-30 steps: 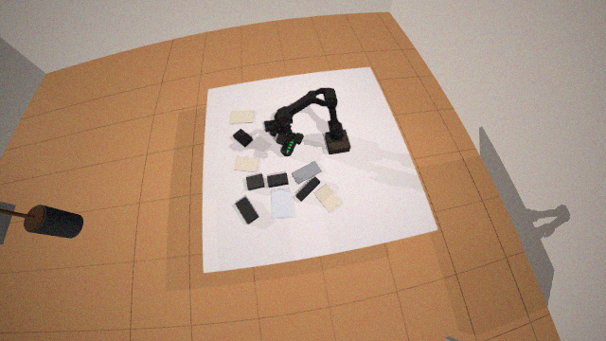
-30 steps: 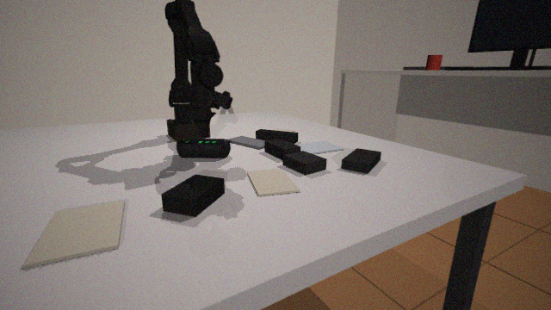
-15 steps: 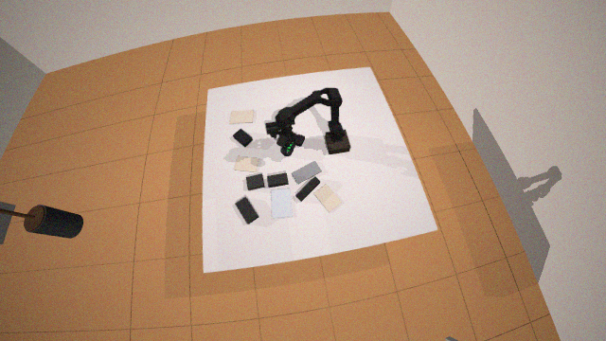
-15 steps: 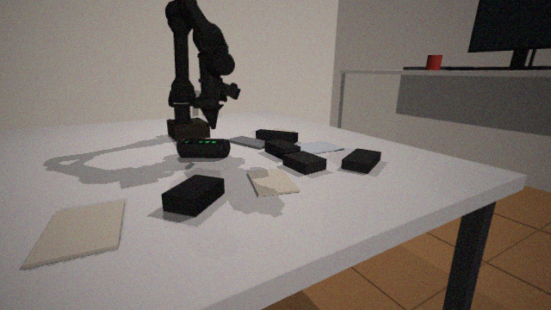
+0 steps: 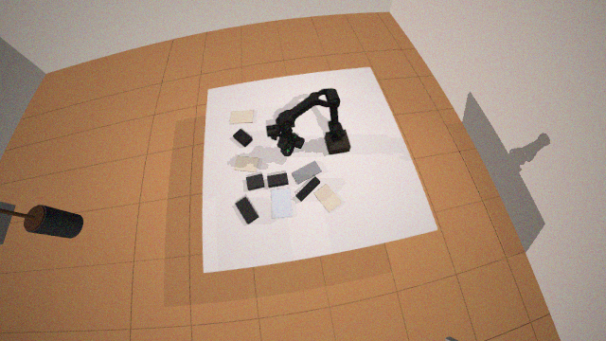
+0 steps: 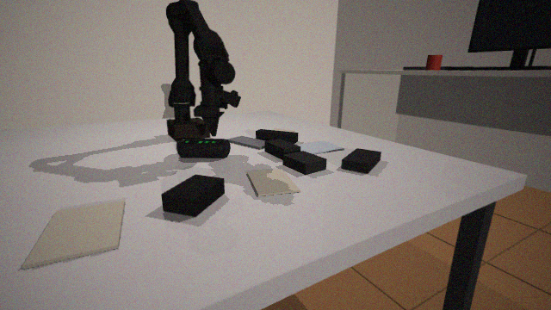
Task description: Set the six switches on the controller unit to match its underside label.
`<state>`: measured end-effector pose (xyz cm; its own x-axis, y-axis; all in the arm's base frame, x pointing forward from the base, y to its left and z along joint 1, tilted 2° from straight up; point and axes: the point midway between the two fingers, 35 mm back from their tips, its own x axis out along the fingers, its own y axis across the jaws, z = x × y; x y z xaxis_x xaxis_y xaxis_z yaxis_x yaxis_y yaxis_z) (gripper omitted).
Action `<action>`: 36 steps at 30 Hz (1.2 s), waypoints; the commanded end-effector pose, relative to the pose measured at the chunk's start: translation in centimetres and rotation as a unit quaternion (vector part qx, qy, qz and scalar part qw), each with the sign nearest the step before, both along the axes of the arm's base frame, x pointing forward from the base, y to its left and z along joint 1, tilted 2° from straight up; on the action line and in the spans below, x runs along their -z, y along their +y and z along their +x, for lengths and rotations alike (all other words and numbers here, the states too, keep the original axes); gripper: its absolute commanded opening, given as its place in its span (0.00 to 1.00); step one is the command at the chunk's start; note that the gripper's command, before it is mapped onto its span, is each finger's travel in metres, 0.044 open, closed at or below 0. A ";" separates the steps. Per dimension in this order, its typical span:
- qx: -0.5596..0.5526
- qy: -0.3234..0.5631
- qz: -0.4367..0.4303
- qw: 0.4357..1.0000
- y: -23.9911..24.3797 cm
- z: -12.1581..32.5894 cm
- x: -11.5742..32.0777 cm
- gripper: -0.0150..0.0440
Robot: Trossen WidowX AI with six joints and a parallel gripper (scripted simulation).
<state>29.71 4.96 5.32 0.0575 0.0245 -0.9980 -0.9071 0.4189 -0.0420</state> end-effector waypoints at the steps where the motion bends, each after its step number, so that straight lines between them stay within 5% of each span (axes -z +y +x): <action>1: 0.002 0.004 0.000 1.000 0.0 -0.2 0.8 0.25; 29: 0.002 0.005 0.000 1.000 0.1 -0.2 2.3 0.25; 36: 0.002 0.004 0.000 1.000 0.0 -0.4 -2.2 0.25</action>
<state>29.06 4.90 6.00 0.0288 0.0212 -0.9994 -0.9074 0.4199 -0.0172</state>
